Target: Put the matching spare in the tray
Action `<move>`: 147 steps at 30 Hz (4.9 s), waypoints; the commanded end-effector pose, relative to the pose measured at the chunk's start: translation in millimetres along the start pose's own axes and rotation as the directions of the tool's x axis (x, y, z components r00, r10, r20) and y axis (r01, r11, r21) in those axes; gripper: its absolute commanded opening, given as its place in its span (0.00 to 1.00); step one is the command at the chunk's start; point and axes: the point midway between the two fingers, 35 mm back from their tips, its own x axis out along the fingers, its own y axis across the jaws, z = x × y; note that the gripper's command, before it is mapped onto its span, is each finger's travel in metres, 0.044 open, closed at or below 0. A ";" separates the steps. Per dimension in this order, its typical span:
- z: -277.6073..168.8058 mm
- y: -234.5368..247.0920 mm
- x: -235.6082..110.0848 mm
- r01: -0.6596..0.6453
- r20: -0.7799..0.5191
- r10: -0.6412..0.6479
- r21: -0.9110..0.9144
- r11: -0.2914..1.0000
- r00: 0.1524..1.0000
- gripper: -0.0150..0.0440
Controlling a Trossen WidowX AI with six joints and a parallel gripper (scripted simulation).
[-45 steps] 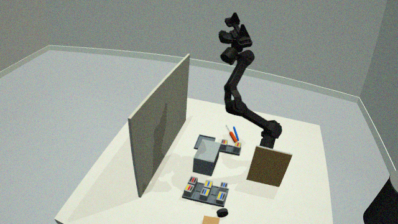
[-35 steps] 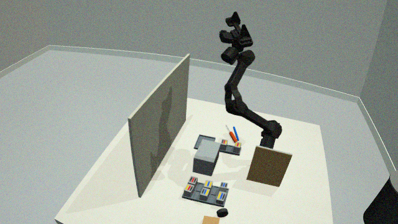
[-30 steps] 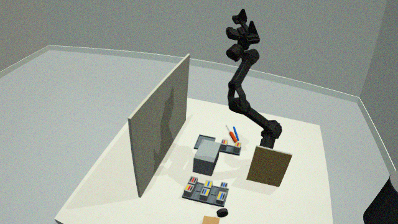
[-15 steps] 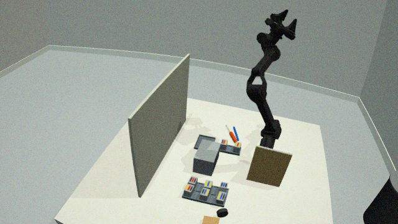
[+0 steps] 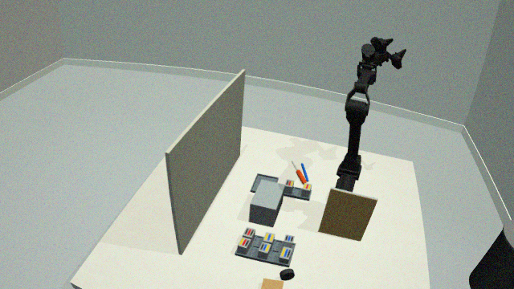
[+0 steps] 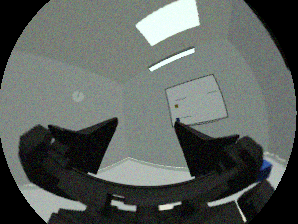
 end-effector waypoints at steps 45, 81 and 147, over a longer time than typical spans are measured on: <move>-237.4 200.1 -576.5 -0.669 -0.757 0.275 0.653 0.356 -0.593 1.00; 6.3 -84.9 -769.3 -0.431 -0.788 -0.196 0.505 -0.747 -0.583 1.00; 28.8 -328.8 -887.7 0.657 -0.781 -0.204 -0.318 -0.683 -0.591 0.76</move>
